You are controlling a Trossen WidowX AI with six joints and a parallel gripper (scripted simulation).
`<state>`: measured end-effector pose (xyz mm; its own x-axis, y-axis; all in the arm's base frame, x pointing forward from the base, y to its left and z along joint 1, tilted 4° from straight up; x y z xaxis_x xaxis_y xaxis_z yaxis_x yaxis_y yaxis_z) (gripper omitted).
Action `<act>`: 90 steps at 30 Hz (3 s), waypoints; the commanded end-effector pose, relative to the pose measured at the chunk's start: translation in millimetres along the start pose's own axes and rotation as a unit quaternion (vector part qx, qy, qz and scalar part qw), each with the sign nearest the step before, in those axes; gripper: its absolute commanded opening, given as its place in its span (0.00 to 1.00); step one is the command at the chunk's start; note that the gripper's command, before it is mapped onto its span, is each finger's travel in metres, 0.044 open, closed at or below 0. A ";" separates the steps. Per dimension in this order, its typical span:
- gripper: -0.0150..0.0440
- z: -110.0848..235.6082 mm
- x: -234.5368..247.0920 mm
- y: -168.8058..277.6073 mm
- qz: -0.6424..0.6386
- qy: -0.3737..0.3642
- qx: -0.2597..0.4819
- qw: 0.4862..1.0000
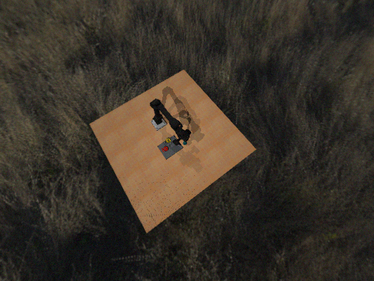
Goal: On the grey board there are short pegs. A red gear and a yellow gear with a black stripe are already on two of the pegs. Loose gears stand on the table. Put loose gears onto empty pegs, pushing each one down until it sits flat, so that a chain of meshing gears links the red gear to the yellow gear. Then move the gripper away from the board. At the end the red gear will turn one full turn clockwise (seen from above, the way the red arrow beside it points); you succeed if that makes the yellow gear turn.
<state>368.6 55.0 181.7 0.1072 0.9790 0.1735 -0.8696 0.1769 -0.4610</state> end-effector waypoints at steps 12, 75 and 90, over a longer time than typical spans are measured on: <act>1.00 -44.5 14.3 25.9 0.001 0.046 0.215 0.976; 0.25 -78.8 11.0 40.6 0.000 0.045 0.216 0.975; 0.25 -53.7 13.7 22.5 0.000 0.045 0.216 0.975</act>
<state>375.1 77.9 118.3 0.1372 0.9872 0.0820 -0.9889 0.1412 -0.0454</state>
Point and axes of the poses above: the point midway between the two fingers, 35 mm back from their tips, its own z axis back along the fingers, its own x axis across the jaws, y = z × x, the point moved 3 cm from there along z, back along the fingers, and after that the axes turned 14 degrees about -z, right-handed, at the moved point
